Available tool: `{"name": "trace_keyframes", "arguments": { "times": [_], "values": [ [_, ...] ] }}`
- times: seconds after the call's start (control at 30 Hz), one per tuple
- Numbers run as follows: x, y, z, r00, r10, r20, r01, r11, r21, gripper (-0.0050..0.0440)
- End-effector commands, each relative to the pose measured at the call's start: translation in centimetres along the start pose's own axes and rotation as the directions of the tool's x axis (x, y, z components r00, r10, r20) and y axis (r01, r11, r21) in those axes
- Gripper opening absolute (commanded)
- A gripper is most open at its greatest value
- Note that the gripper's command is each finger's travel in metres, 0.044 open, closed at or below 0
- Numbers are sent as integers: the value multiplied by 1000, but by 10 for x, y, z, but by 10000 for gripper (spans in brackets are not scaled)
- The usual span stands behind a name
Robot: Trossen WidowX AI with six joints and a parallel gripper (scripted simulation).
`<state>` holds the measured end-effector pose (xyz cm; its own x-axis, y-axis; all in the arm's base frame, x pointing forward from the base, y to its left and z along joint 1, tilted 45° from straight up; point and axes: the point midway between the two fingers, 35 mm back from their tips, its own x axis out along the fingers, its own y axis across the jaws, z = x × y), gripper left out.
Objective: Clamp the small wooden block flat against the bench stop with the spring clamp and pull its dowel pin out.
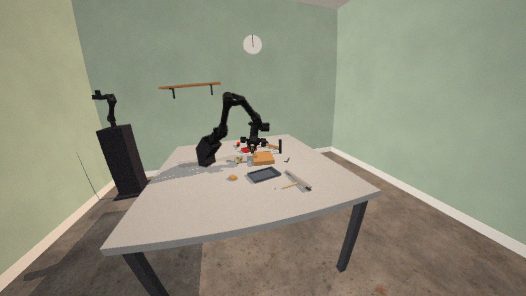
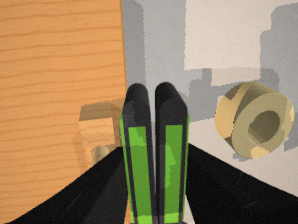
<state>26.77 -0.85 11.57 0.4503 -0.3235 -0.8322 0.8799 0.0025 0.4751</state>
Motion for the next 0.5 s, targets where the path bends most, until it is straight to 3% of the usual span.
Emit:
{"name": "trace_keyframes", "arguments": {
  "times": [0.0,0.47],
  "values": [
    [-2,1,3,1000,6,-5,-6,1000,3,0],
    [-6,5,17,1000,22,-1,-22,1000,7,0]
  ]
}}
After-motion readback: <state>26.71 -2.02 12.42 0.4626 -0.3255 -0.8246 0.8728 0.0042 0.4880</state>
